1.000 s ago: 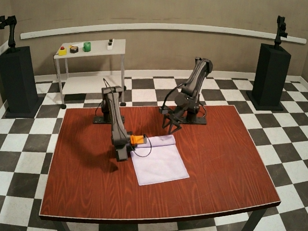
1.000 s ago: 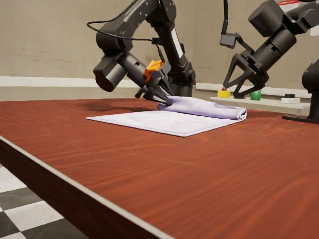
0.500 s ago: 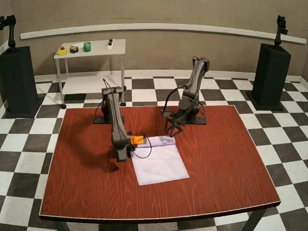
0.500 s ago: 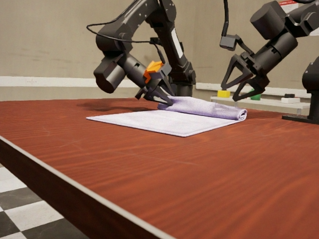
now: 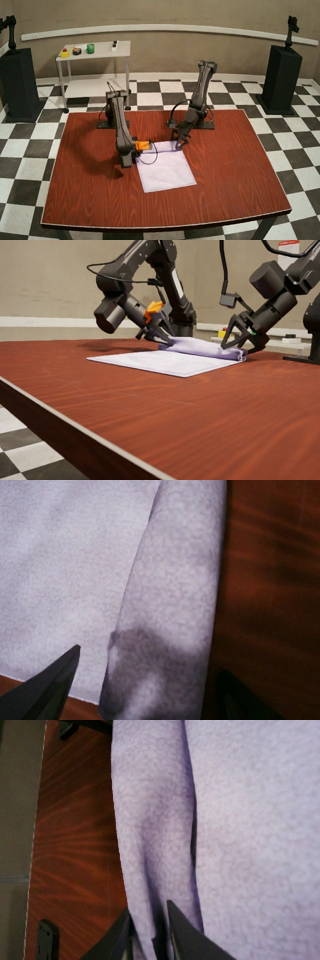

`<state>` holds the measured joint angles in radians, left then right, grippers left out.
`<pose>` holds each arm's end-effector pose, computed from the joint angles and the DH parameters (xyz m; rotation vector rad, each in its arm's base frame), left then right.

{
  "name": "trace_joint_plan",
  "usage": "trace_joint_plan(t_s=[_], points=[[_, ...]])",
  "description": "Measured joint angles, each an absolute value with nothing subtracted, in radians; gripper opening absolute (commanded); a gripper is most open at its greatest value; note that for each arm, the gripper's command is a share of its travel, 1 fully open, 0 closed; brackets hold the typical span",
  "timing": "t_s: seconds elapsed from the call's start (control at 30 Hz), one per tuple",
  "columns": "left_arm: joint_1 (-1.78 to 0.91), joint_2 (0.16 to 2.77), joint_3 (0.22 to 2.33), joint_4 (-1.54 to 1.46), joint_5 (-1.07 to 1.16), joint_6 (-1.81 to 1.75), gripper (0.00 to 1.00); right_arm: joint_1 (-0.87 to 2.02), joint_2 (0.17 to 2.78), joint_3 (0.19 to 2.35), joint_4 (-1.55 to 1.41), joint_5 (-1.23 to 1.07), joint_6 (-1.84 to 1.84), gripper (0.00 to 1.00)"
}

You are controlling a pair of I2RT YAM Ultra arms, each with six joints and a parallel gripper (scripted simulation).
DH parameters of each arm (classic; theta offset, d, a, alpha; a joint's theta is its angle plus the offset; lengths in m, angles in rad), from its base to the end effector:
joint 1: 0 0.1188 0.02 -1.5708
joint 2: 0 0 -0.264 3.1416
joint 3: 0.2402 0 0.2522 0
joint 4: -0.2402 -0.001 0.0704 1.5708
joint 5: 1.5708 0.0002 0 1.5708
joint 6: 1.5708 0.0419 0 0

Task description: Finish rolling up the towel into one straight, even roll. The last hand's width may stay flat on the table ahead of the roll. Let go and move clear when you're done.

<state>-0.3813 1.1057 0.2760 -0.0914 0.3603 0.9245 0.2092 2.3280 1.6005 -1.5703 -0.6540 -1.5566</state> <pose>0.1595 -0.0788 0.1271 1.5863 1.8301 -0.2057 0.3419 0.0997 0.1153 1.8330 -1.9496 -1.3333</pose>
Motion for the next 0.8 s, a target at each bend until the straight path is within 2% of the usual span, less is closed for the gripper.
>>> trace_joint_plan(t_s=[0.47, 0.8], points=[[-0.381, 1.151, 0.276, -0.014, 0.363, 0.925, 0.38, 0.209, 2.328, 1.600, -1.571, -0.654, -1.557, 0.21], [-0.381, 1.151, 0.276, -0.007, 0.363, 0.925, 0.30, 0.209, 2.328, 1.600, -1.571, -0.654, -1.556, 0.21]])
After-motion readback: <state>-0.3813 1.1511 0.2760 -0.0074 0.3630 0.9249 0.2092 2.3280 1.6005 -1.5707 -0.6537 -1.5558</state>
